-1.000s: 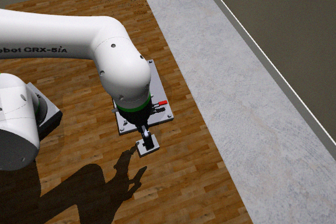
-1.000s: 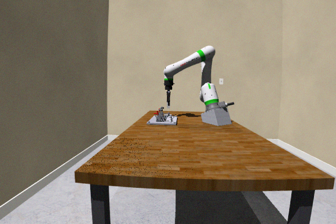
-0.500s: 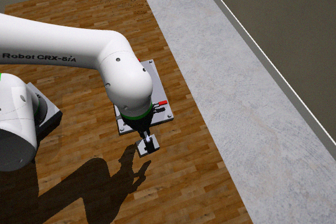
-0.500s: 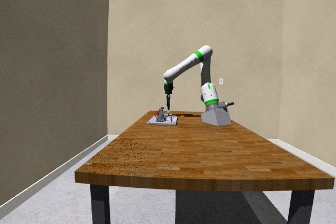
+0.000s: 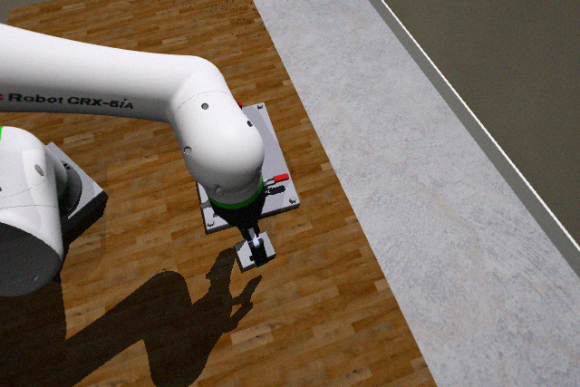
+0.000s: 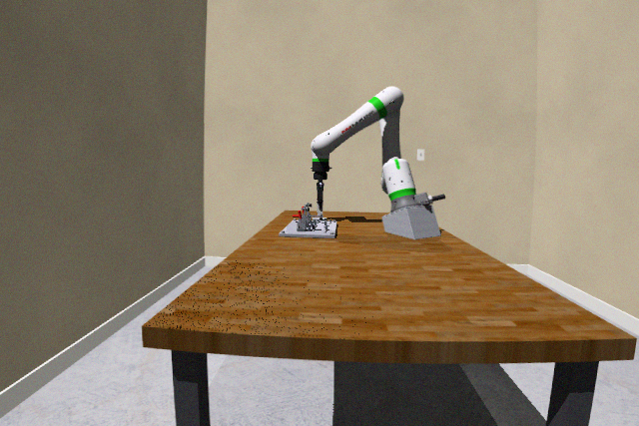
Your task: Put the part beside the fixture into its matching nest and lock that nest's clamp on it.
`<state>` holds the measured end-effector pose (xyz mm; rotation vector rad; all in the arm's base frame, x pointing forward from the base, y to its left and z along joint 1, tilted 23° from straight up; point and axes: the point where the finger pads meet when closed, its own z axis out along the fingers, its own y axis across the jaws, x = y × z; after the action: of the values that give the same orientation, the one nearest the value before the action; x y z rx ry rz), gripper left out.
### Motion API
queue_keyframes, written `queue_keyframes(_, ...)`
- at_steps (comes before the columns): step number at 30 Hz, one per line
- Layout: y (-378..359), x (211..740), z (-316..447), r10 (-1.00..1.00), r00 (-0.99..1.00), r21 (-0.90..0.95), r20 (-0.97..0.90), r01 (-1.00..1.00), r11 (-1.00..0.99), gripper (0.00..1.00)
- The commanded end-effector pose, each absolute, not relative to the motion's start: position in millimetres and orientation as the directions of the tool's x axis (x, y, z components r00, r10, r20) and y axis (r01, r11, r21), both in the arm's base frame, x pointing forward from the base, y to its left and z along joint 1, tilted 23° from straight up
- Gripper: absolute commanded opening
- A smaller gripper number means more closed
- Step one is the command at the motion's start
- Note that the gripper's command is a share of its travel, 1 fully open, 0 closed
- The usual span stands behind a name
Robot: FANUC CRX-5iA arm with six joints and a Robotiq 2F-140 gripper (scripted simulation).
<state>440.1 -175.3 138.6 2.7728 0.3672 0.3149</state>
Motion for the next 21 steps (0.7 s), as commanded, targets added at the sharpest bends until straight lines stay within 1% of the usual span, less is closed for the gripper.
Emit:
queue_keyframes(1,-175.3,440.2,138.8,0.286,0.942,0.345,0.173,0.214,-0.914,0.58)
queue_keyframes(21,-177.1,441.8,133.0,0.286,0.942,0.345,0.173,0.214,-0.914,0.58)
